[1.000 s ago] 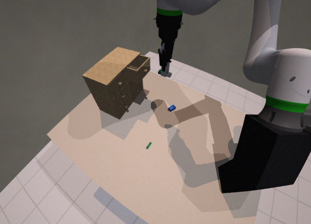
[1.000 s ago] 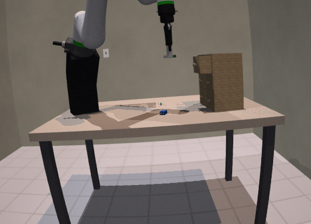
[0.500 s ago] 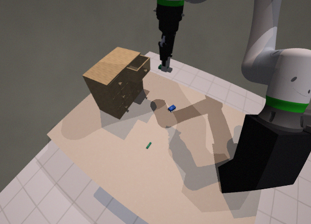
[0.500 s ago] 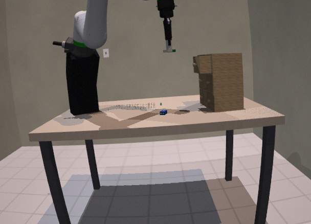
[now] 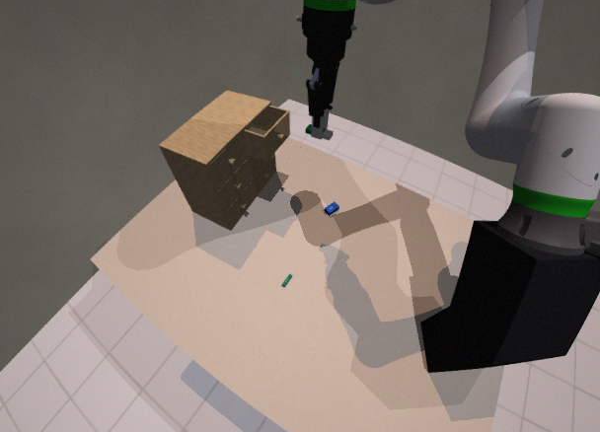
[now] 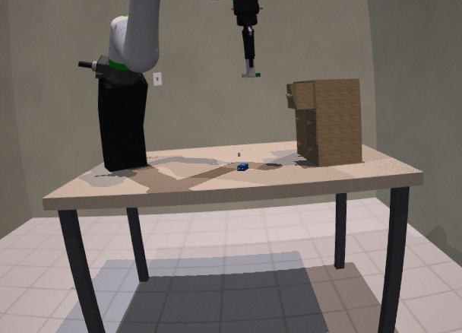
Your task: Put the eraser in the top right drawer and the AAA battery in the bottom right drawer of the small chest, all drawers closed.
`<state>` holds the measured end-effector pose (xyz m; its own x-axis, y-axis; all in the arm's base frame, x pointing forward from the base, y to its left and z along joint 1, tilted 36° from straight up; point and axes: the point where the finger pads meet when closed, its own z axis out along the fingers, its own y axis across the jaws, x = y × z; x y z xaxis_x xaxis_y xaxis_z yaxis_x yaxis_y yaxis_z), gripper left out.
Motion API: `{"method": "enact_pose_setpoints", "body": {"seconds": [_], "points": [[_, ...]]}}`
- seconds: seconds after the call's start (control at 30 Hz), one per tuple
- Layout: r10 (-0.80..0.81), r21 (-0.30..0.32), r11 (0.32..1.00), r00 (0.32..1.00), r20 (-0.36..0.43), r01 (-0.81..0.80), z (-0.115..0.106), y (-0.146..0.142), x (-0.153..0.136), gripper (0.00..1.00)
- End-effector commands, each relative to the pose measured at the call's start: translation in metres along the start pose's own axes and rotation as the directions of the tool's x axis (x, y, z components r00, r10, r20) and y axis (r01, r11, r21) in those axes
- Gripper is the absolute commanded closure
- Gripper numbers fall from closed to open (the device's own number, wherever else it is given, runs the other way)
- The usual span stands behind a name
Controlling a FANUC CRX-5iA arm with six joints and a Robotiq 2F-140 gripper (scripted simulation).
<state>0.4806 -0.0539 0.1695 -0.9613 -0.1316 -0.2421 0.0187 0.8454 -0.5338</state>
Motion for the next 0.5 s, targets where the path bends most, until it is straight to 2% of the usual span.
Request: {"method": "enact_pose_setpoints", "body": {"seconds": [0.0,0.1,0.23,0.33,0.47], "points": [[-0.025,-0.041,0.999,1.000,-0.008,0.025,0.005,0.009,0.006,0.89],[-0.074,-0.124,0.990,0.997,-0.013,0.072,0.013,0.027,0.017,0.89],[-0.162,-0.301,0.940,0.987,0.023,0.161,0.024,0.067,0.037,0.89],[-0.162,-0.301,0.940,0.987,0.023,0.161,0.024,0.067,0.037,0.89],[-0.215,-0.494,0.827,0.963,0.161,0.267,0.022,0.120,0.049,0.89]]}}
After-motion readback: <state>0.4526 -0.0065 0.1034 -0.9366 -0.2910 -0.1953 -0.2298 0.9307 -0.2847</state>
